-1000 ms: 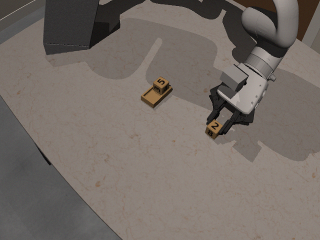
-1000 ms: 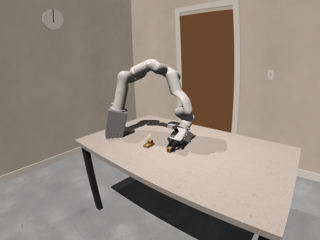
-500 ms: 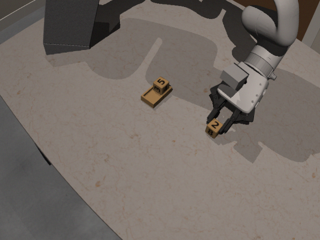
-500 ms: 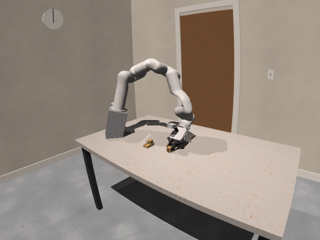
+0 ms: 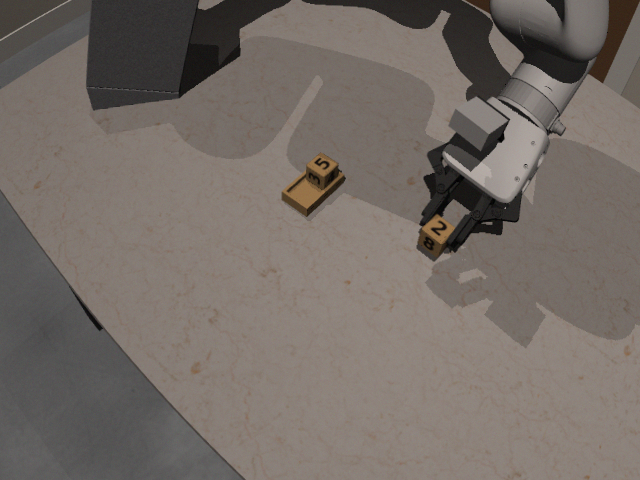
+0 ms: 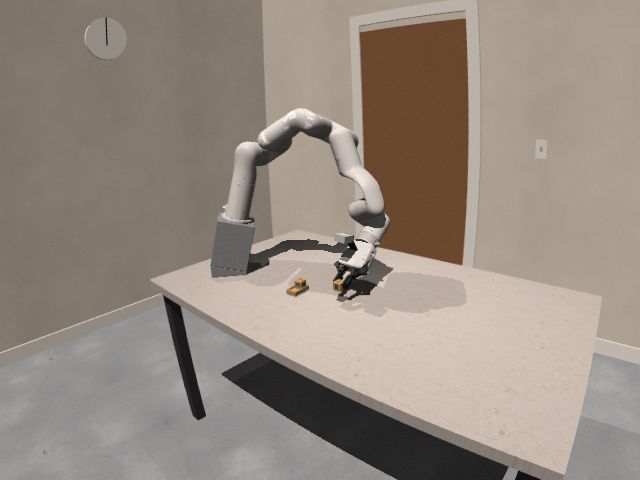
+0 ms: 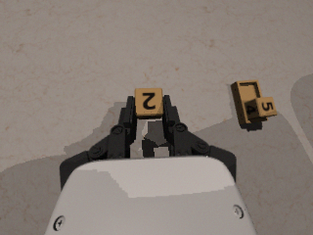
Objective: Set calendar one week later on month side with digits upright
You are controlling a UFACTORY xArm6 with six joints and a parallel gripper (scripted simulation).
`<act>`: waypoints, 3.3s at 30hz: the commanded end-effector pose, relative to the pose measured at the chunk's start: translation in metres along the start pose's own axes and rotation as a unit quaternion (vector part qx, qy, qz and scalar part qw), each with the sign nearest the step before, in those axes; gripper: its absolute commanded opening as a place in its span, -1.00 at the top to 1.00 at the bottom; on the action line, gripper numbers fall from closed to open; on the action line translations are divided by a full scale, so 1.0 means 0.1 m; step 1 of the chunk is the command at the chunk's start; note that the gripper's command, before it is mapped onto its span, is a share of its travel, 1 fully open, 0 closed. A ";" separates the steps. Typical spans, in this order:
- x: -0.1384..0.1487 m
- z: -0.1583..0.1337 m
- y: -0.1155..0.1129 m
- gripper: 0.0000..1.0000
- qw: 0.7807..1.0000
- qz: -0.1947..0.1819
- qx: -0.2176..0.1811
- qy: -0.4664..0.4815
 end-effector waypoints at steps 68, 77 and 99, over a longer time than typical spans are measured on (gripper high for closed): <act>-0.19 0.87 0.11 0.47 0.941 -0.080 -0.328 -0.006; -0.21 0.96 0.19 0.47 0.927 -0.080 -0.368 -0.001; -0.24 1.10 0.35 0.47 0.905 -0.100 -0.414 -0.003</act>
Point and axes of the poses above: the point where the finger pads meet when closed, its own y axis out along the fingers, its own x axis across the jaws, z = x × y, the point moved 10 cm from there along -y, back along the fingers, and after that the axes turned 12 degrees about y, right-handed, at the moved point
